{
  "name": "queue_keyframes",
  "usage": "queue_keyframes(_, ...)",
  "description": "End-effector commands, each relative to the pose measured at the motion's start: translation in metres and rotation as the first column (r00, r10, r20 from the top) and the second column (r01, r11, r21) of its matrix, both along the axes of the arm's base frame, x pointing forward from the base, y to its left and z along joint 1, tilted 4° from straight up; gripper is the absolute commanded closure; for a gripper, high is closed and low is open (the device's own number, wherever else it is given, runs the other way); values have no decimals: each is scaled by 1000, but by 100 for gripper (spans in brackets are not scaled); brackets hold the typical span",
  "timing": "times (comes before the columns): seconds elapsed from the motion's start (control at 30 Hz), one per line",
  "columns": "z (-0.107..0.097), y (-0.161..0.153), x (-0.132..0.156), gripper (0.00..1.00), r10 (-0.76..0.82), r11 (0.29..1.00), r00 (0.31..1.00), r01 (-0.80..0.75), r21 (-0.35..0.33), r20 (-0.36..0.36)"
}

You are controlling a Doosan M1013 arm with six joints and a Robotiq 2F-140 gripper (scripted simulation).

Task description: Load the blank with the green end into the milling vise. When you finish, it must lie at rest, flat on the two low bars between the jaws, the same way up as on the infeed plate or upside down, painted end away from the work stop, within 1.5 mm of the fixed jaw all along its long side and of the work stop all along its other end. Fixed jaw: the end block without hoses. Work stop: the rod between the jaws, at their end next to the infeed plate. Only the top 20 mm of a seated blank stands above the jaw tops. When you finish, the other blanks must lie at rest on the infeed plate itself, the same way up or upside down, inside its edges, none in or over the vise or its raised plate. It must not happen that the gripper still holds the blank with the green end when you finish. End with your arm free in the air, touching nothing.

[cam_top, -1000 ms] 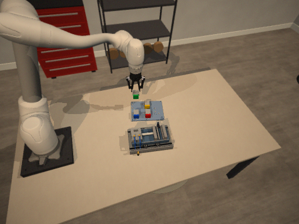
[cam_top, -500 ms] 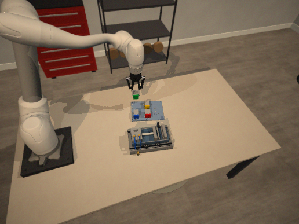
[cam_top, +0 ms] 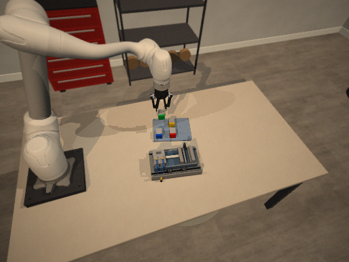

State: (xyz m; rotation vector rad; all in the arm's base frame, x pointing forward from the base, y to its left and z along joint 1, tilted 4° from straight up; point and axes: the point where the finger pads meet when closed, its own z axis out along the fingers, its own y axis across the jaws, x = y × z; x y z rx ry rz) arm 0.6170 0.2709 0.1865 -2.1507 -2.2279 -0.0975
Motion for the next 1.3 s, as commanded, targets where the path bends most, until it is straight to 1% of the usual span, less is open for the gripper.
queue_keyframes(0.0,-1,-8,3,100,0,1000,1000,0,0,0)
queue_keyframes(0.17,-1,-16,7,100,1,1000,1000,-1,0,0)
queue_keyframes(0.63,-5,-58,27,100,0,1000,1000,0,0,0)
queue_keyframes(0.73,-6,-61,28,100,1,1000,1000,-1,0,0)
queue_keyframes(1.2,-10,-103,47,100,0,1000,1000,0,0,0)
queue_keyframes(1.27,-10,-103,47,100,0,1000,1000,0,0,0)
